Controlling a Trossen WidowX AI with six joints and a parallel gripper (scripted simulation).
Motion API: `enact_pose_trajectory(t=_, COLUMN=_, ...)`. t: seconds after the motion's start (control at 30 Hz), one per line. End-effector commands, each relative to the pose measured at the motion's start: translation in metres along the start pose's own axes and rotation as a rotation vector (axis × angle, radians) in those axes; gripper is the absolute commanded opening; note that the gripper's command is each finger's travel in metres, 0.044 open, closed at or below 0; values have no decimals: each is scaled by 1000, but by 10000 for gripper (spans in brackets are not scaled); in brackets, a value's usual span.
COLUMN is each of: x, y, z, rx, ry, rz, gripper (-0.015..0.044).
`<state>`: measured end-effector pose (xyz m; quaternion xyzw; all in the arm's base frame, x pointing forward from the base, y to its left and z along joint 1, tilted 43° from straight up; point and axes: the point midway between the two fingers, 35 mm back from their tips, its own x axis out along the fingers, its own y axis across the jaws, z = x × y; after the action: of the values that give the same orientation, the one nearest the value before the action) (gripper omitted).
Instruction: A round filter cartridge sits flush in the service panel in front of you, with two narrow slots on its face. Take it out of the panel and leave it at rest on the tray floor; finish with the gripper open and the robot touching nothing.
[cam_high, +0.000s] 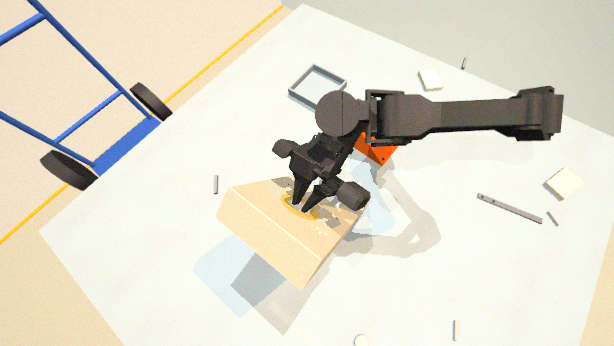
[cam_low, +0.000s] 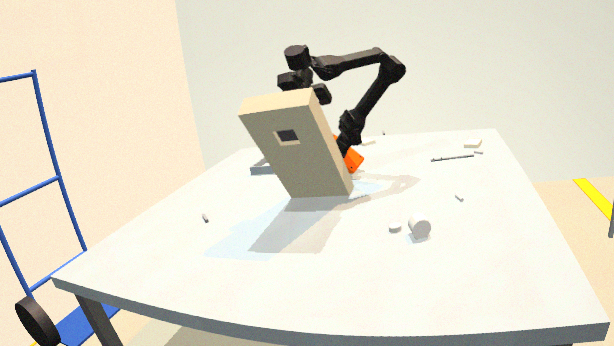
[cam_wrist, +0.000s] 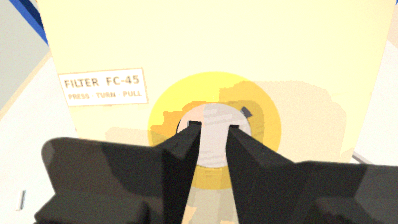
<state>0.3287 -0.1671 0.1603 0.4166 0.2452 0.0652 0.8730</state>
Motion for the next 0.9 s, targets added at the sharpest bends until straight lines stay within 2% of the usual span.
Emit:
enact_pose_trajectory(t=0.0, x=5, y=1, z=-1, rx=-171, ry=7, rz=-6, gripper=0)
enact_pose_trajectory(t=0.87, x=4, y=1, z=-1, rx=-1026, ry=9, rz=-2, gripper=0)
